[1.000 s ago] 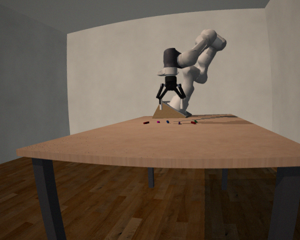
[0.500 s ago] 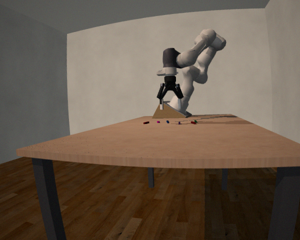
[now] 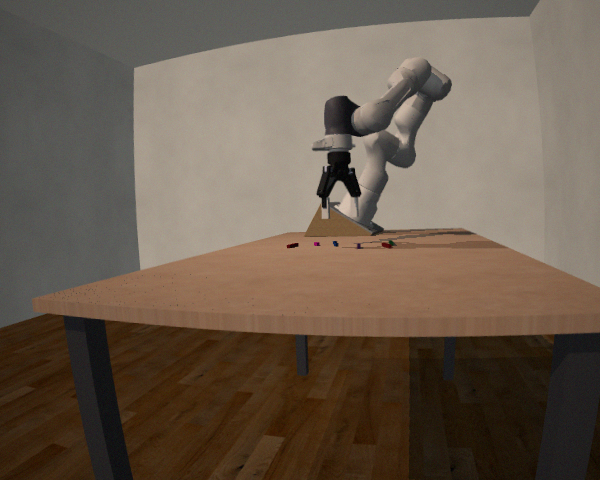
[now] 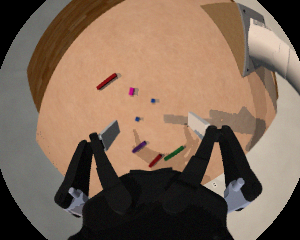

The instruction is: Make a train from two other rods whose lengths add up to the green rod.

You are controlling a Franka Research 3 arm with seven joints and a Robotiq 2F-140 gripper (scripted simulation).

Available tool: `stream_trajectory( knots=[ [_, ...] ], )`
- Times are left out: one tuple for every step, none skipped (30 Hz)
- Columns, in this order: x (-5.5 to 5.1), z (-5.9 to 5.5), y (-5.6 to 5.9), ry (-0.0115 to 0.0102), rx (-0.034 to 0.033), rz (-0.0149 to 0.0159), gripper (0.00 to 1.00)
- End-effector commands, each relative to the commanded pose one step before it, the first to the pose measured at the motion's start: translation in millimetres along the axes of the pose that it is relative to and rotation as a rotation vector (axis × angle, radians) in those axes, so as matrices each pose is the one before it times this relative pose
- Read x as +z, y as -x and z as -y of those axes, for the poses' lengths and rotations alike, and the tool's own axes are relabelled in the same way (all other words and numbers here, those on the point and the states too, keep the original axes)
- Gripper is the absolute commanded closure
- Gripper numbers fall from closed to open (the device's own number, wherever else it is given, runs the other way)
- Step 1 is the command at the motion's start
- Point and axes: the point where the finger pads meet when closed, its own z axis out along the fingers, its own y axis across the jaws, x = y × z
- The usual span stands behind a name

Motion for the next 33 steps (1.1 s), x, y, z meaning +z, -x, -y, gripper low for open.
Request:
stream_trajectory(
  knots=[
    [-0.27, -0.11, -2.43, -0.00049, -0.16718, 0.01104, 0.00],
    [-0.09, -0.10, -0.36, 0.00000, -0.01526, 0.00002, 0.00],
    [-0.09, -0.10, -0.36, 0.00000, -0.01531, 0.00002, 0.00],
    [-0.09, -0.11, -0.36, 0.00000, -0.01531, 0.00002, 0.00],
    [-0.09, -0.11, -0.36, 0.00000, -0.01533, 0.00002, 0.00],
    [-0.09, -0.12, -0.36, 0.00000, -0.01533, 0.00002, 0.00],
    [-0.09, -0.13, -0.35, 0.00000, -0.01533, 0.00002, 0.00],
    [-0.09, -0.13, -0.35, 0.00000, -0.01533, 0.00002, 0.00],
    [-0.09, -0.14, -0.35, 0.00000, -0.01533, 0.00002, 0.00],
    [-0.08, -0.14, -0.35, 0.00000, -0.01532, 0.00002, 0.00],
    [0.00, 0.00, 0.00, 0.00000, 0.00000, 0.00000, 0.00],
    [0.00, 0.00, 0.00, 0.00000, 0.00000, 0.00000, 0.00],
    [-0.23, -0.41, -0.94, -0.00001, -0.04172, 0.00006, 0.00],
    [-0.08, -0.16, -0.34, 0.00000, -0.01528, 0.00002, 0.00],
    [-0.09, -0.17, -0.34, 0.00000, -0.01540, 0.00002, 0.00],
    [-0.08, -0.17, -0.33, 0.00000, -0.01529, 0.00002, 0.00],
    [-0.08, -0.18, -0.33, 0.00000, -0.01524, 0.00002, 0.00],
    [-0.08, -0.18, -0.32, 0.00000, -0.01525, 0.00002, 0.00],
    [-0.08, -0.19, -0.32, 0.00000, -0.01525, 0.00002, 0.00],
    [-0.08, -0.20, -0.32, -0.00001, -0.01527, 0.00002, 0.00],
    [-0.08, -0.20, -0.31, -0.00001, -0.01529, 0.00002, 0.00],
    [-0.08, -0.21, -0.31, -0.00001, -0.01530, 0.00002, 0.00],
    [-0.08, -0.21, -0.31, -0.00001, -0.01530, 0.00002, 0.00],
    [-0.08, -0.22, -0.30, -0.00001, -0.01530, 0.00002, 0.00],
    [-0.08, -0.22, -0.30, -0.00001, -0.01530, 0.00002, 0.00],
    [-0.08, -0.23, -0.30, -0.00001, -0.01532, 0.00002, 0.00],
    [-0.08, -0.23, -0.29, -0.00001, -0.01530, 0.00002, 0.00],
    [0.00, 0.00, 0.00, 0.00000, 0.00000, 0.00000, 0.00],
    [0.00, 0.00, 0.00, 0.00000, 0.00000, 0.00000, 0.00],
    [-0.23, -0.64, -0.79, -0.00002, -0.04166, 0.00007, 0.00],
    [-0.08, -0.25, -0.28, -0.00001, -0.01528, 0.00003, 0.00],
    [-0.08, -0.25, -0.28, -0.00001, -0.01538, 0.00003, 0.00],
    [-0.08, -0.25, -0.27, -0.00001, -0.01525, 0.00003, 0.00]
  ],
)
